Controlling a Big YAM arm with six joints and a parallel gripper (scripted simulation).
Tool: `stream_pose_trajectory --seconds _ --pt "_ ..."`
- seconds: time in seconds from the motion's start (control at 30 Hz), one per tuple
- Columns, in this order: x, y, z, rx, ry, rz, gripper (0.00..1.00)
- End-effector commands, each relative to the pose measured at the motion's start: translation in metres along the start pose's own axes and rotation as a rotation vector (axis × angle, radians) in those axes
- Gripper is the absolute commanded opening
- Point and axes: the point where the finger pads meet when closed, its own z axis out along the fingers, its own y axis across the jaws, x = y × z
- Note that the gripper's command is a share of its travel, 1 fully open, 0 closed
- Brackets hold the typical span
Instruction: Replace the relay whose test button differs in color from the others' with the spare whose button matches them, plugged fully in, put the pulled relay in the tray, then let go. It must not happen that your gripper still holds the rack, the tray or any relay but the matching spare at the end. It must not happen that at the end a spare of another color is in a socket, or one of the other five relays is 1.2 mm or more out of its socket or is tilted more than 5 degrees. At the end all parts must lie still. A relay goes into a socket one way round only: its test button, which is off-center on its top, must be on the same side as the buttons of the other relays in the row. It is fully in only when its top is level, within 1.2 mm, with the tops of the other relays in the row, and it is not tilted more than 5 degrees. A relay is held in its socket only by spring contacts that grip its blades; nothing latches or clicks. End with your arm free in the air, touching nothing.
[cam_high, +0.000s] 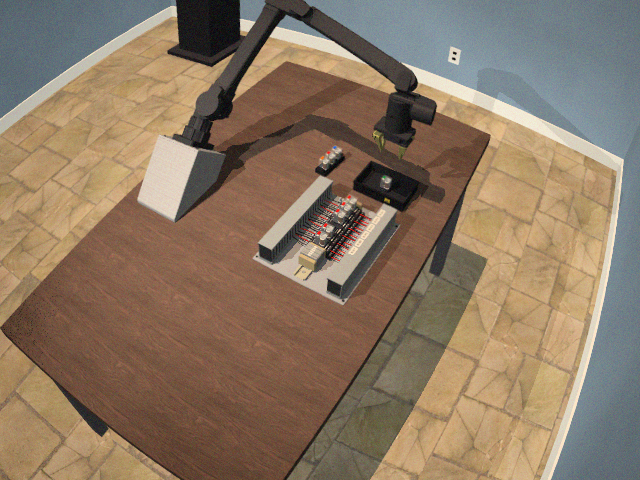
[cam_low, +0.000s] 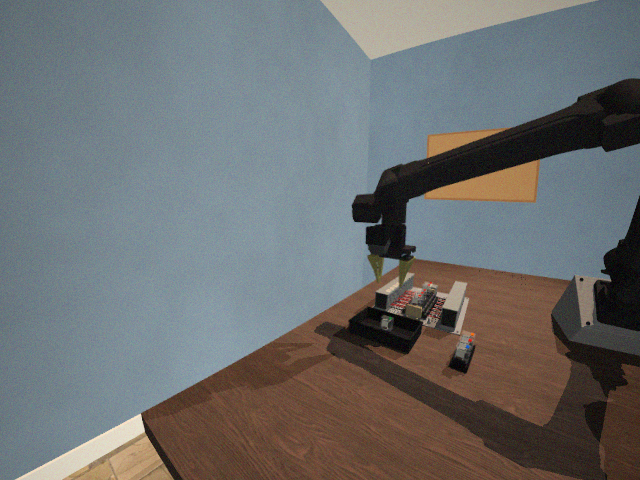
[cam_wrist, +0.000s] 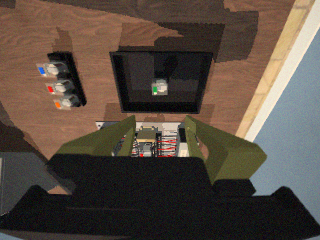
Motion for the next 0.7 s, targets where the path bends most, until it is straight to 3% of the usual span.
stream_pose_trajectory --seconds 0.0,0.5,0.67 --pt "-0.007 -0.002 -0.009 0.010 -0.006 -0.006 0.59" --pt "-0.019 0.025 -0.006 0.023 -0.008 -0.010 0.59" --pt "-0.024 0.046 -0.003 0.024 -0.008 -0.003 0.59"
